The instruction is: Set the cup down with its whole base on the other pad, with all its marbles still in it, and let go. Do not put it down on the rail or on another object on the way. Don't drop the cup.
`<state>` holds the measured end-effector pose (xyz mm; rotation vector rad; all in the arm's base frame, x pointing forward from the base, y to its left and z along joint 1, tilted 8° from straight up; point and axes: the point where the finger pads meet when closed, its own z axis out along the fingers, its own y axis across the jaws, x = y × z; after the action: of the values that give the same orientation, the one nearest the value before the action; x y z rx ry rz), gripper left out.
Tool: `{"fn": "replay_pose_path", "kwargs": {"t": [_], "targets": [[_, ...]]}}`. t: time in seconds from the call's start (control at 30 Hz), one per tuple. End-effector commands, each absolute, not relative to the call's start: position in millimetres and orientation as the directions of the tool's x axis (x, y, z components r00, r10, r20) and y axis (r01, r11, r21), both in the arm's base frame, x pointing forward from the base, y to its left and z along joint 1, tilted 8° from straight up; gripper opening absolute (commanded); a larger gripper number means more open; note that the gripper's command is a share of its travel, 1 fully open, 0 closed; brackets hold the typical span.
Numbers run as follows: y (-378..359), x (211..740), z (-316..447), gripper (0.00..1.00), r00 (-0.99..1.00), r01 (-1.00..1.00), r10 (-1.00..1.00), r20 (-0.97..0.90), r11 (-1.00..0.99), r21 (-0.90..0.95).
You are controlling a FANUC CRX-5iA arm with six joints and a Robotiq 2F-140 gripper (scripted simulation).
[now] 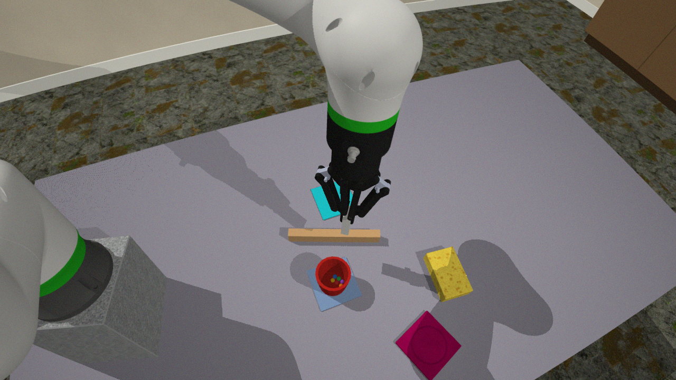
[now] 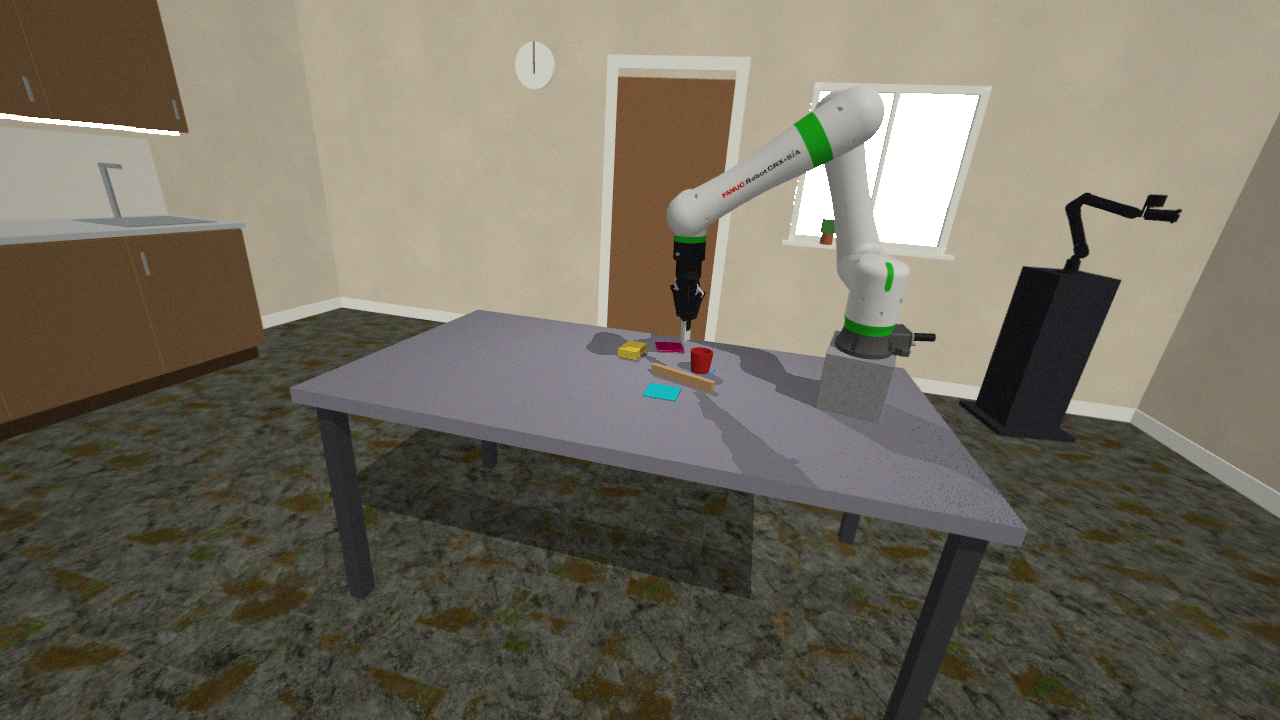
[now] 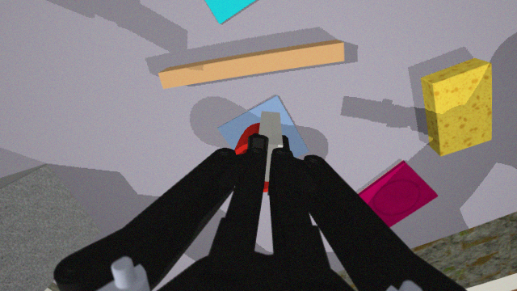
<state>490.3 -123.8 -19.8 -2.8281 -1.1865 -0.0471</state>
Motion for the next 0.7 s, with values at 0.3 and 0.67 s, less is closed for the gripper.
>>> {"fn": "replay_pose_path", "kwargs": {"t": [0.3,0.67], "targets": [[-169.7,436.6,-47.5,0.00,0.535,0.843,0.833,0.137,-0.537,-0.028],[-174.8,429.0,-50.9,0.00,0.513,0.856,0.846,0.144,-0.516,-0.020]]}}
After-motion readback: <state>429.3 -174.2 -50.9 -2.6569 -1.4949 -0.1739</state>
